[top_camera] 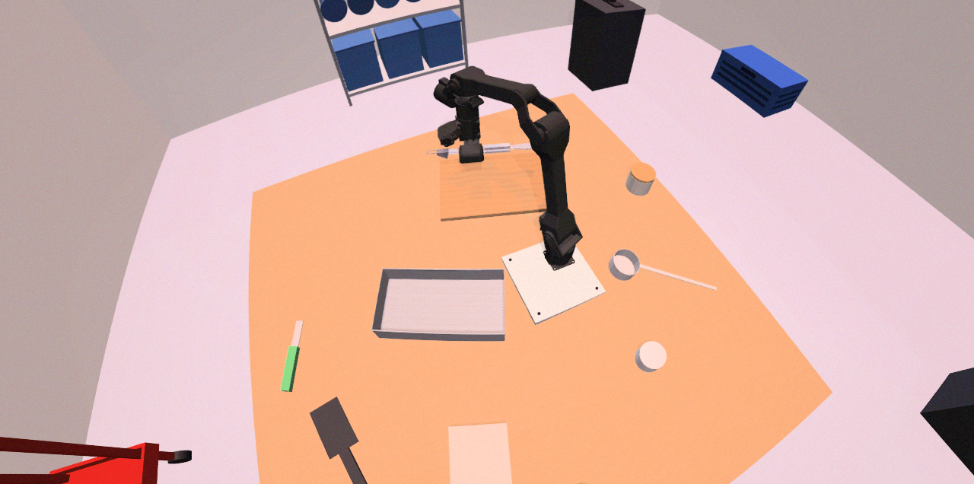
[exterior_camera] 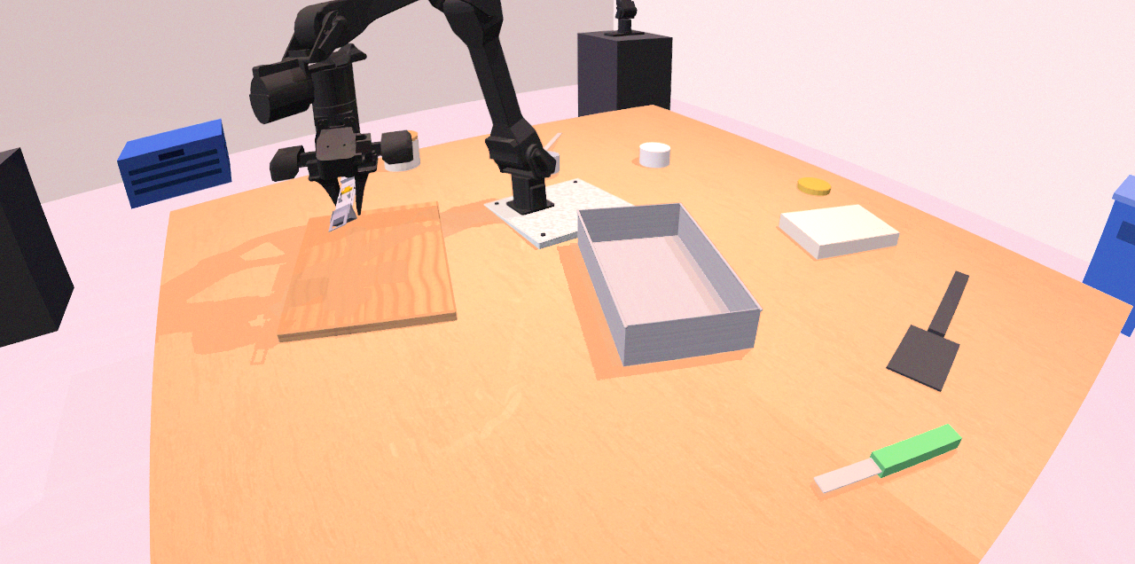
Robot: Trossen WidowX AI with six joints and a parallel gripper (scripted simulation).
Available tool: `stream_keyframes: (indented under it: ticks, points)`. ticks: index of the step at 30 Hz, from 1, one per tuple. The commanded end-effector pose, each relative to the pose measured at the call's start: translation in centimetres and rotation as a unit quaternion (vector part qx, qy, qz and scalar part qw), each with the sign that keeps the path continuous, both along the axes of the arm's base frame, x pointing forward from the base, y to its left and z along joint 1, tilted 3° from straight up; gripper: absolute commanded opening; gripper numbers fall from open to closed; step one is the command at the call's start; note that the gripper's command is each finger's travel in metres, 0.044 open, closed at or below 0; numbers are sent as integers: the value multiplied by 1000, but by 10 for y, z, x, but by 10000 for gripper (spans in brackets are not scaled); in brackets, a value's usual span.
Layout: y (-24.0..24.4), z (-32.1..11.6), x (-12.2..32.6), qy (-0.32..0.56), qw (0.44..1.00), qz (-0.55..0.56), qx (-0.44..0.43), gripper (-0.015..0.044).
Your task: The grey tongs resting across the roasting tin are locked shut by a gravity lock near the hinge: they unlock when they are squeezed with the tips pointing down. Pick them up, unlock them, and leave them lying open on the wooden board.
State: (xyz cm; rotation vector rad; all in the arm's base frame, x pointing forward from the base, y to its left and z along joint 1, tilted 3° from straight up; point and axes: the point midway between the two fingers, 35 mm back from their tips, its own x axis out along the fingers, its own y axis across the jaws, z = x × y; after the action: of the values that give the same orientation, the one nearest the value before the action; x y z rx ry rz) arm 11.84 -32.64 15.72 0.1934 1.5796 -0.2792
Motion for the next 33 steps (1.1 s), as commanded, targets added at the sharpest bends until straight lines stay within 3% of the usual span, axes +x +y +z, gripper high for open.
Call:
stream_keyframes:
  ticks: [1, 33]
  points:
    - [-1, -5, -1, 3, 1000, 1, -2, -150]
    - [-1, -58, -4, 3, 1000, 1, -2, -150]
